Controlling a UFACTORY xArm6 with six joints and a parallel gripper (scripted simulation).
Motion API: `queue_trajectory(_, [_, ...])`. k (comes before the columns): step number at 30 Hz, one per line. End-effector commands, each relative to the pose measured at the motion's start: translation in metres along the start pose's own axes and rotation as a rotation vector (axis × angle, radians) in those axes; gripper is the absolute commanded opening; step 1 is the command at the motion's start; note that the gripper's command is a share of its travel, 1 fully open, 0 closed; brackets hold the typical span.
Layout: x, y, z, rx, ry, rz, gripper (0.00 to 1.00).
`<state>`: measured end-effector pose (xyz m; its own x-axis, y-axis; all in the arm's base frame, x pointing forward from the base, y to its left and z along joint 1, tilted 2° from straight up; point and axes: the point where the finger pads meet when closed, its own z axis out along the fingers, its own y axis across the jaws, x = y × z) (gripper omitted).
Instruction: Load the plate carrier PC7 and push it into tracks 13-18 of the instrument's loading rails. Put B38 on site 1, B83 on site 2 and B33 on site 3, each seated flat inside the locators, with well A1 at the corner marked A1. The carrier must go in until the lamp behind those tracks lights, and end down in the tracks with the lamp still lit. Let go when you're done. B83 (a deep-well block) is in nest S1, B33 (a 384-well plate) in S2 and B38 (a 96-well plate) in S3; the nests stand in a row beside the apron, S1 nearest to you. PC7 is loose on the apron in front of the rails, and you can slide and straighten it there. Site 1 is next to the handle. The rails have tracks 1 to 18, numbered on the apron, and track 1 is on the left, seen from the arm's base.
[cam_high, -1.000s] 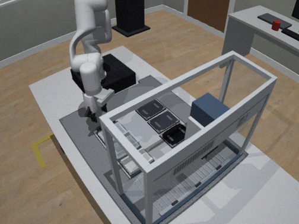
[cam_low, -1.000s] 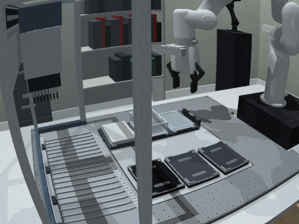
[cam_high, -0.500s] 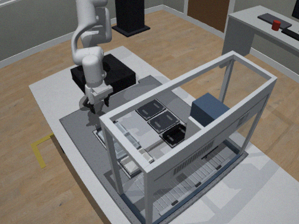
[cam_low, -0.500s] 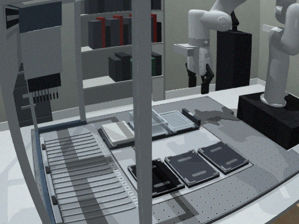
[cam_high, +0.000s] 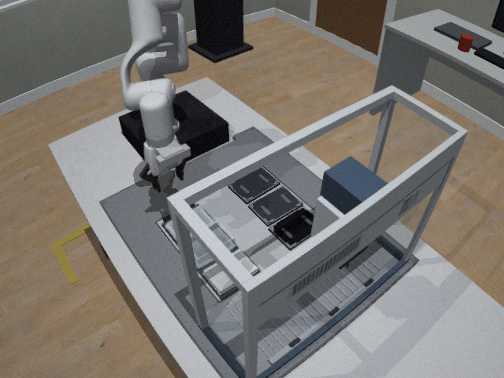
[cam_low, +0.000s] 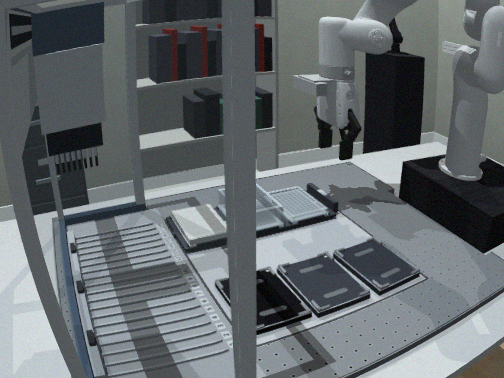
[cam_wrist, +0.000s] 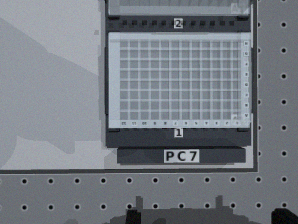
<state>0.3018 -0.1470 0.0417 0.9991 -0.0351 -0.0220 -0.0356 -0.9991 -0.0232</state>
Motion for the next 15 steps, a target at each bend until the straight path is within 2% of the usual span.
queue_trajectory(1, [0.001, 0.001, 0.005, -0.001, 0.003, 0.000, 0.82])
queue_trajectory(15, [0.001, 0.001, 0.025, -0.001, 0.003, 0.000, 0.82])
